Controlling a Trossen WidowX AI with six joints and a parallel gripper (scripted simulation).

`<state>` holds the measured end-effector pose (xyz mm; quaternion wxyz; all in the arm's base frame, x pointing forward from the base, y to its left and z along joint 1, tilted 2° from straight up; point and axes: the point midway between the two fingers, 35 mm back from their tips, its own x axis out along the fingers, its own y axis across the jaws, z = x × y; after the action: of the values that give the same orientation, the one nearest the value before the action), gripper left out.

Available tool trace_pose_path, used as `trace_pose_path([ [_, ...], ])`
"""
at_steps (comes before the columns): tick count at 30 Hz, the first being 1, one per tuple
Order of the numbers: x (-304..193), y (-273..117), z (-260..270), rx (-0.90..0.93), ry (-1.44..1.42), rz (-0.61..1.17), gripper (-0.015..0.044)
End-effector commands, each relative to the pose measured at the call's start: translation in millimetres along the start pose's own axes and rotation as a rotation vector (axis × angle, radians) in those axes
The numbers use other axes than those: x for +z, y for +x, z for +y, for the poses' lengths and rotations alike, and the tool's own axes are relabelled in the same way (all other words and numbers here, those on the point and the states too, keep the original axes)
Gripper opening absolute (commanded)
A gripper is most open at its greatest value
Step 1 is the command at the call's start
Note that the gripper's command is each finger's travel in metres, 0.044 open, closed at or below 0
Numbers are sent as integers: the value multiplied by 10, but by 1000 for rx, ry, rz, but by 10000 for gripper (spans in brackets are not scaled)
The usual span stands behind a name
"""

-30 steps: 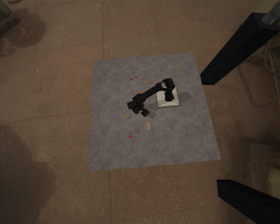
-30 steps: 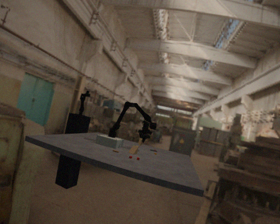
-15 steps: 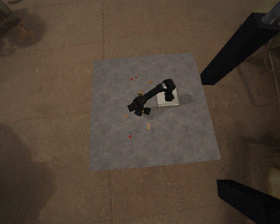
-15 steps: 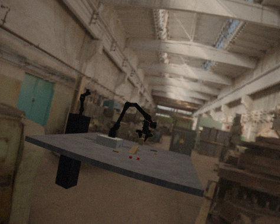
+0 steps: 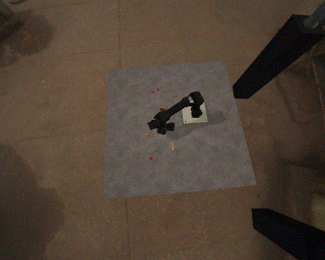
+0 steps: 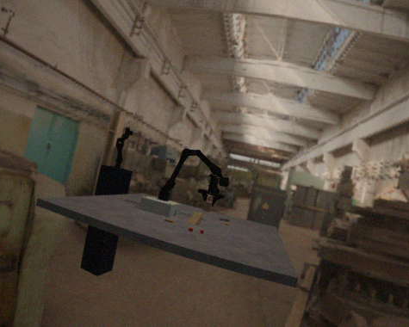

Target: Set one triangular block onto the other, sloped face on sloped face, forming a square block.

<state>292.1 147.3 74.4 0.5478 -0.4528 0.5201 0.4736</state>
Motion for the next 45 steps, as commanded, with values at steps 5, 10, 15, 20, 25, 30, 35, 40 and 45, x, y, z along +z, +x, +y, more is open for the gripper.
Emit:
trace_pose_path([
  [5, -336, -91, -205, -10, 2, 5, 0],
  [10, -558, -136, -307, -11, 2, 8, 0],
  [15, -786, -182, -392, -12, 2, 10, 0],
  [20, -1020, -229, -459, -13, 2, 13, 0],
  [25, -1257, -274, -507, -13, 6, 15, 0],
  [30, -1492, -314, -533, -11, 22, 13, 0],
  [35, -1726, -355, -544, -11, 35, 13, 0],
  [40, -1967, -405, -544, -11, 29, 16, 0],
  [45, -2208, -455, -526, -11, 23, 18, 0],
])
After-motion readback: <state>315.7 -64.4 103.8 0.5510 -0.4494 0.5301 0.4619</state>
